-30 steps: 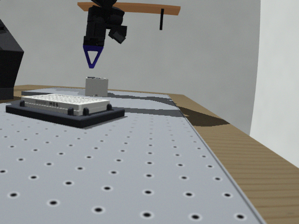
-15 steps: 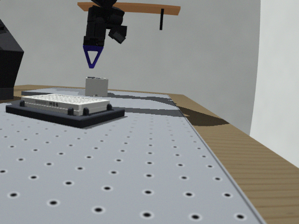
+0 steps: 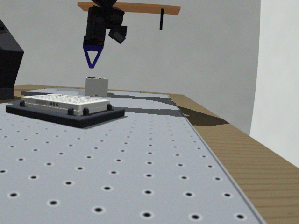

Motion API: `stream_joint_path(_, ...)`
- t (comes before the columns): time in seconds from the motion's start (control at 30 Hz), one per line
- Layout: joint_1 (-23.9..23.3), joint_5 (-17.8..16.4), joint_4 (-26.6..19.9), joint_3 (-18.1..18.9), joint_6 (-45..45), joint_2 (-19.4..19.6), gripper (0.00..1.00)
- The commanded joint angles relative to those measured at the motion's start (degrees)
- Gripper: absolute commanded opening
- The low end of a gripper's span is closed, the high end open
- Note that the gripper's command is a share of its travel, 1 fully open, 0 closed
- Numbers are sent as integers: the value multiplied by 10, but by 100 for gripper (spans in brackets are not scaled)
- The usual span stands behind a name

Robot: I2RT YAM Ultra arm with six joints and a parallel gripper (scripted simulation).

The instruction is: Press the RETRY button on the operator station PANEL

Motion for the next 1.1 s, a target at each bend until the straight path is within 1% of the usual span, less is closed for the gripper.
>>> stream_joint_path(0.0, 20, 4, -24, 22, 13, -21, 0)
stream_joint_path(0.3, 64, 6, -116, 77, 62, -36, 0)
stream_joint_path(0.37, 65, 7, -121, 81, 64, -19, 0)
stream_joint_path(0.43, 59, 7, -123, 75, 65, -18, 0)
stream_joint_path(1.07, 59, 3, -117, 71, 63, -23, 0)
